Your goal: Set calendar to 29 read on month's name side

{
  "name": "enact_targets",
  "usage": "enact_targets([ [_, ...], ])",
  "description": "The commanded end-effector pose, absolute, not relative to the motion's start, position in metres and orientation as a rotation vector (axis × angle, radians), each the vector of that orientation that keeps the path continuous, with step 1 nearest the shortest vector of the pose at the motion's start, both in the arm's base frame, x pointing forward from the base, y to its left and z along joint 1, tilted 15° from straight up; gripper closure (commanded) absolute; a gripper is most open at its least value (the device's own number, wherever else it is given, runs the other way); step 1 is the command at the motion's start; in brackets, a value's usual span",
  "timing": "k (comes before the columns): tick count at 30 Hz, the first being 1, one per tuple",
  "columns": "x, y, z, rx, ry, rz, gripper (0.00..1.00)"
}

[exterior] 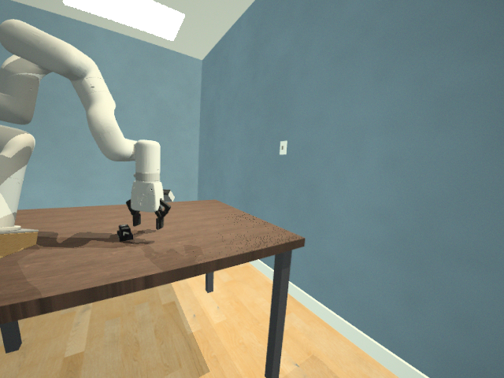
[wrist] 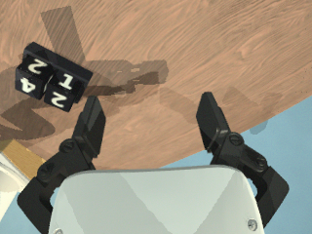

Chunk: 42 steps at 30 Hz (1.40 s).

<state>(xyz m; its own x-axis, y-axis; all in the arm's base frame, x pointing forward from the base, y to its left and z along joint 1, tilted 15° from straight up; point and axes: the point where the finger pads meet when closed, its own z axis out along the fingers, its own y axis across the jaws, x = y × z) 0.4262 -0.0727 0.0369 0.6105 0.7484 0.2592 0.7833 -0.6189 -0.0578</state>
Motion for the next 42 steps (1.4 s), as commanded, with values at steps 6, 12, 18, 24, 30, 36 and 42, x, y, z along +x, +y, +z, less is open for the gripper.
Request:
enact_targets([
  [6,0.414,-0.076,0.036,-2.767,-1.014,-0.294,0.00],
  [12,0.404,-0.079,0.034,-2.805,-0.877,-0.280,0.00],
  [18,0.393,-0.081,0.032,-2.809,-0.861,-0.279,0.00],
  [24,0.389,-0.082,0.032,-2.870,-0.544,-0.244,0.00],
  [30,0.371,-0.086,0.028,-2.876,-0.500,-0.240,0.00],
  [36,0.369,-0.087,0.028,-2.886,-0.411,-0.229,0.00],
  [42,0.364,-0.088,0.027,-2.901,-0.121,-0.196,0.00],
])
